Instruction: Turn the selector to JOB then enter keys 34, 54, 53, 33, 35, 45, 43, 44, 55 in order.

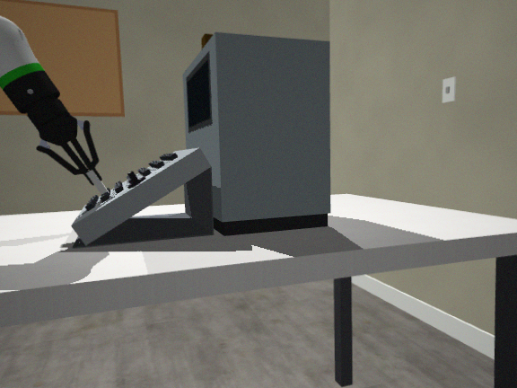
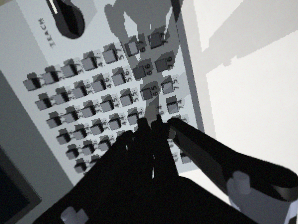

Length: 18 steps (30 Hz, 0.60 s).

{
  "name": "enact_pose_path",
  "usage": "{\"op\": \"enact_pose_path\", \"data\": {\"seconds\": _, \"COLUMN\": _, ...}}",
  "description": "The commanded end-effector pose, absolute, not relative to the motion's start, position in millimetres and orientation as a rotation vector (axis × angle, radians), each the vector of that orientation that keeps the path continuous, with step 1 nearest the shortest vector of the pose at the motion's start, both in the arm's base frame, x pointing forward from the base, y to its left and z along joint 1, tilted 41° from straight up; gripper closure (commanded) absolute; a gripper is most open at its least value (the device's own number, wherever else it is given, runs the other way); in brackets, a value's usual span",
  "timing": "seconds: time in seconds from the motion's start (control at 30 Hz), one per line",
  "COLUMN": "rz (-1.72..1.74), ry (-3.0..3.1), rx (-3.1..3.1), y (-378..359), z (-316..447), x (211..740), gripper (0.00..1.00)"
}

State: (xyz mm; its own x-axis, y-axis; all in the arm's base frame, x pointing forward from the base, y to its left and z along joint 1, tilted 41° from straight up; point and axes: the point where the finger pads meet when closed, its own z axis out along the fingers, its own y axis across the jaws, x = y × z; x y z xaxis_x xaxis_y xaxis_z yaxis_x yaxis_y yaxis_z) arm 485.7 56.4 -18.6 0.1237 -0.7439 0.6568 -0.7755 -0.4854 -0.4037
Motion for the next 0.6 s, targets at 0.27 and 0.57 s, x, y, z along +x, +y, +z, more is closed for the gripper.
{"op": "enact_pose_path", "data": {"seconds": 0.27, "rz": 1.321, "ry": -1.574, "rx": 2.327, "y": 56.6, "z": -18.6, "x": 485.8, "gripper": 1.0}}
{"op": "enact_pose_path", "data": {"seconds": 0.57, "rz": 1.322, "ry": -1.574, "rx": 2.327, "y": 57.9, "z": -16.8, "x": 484.1, "gripper": 1.0}}
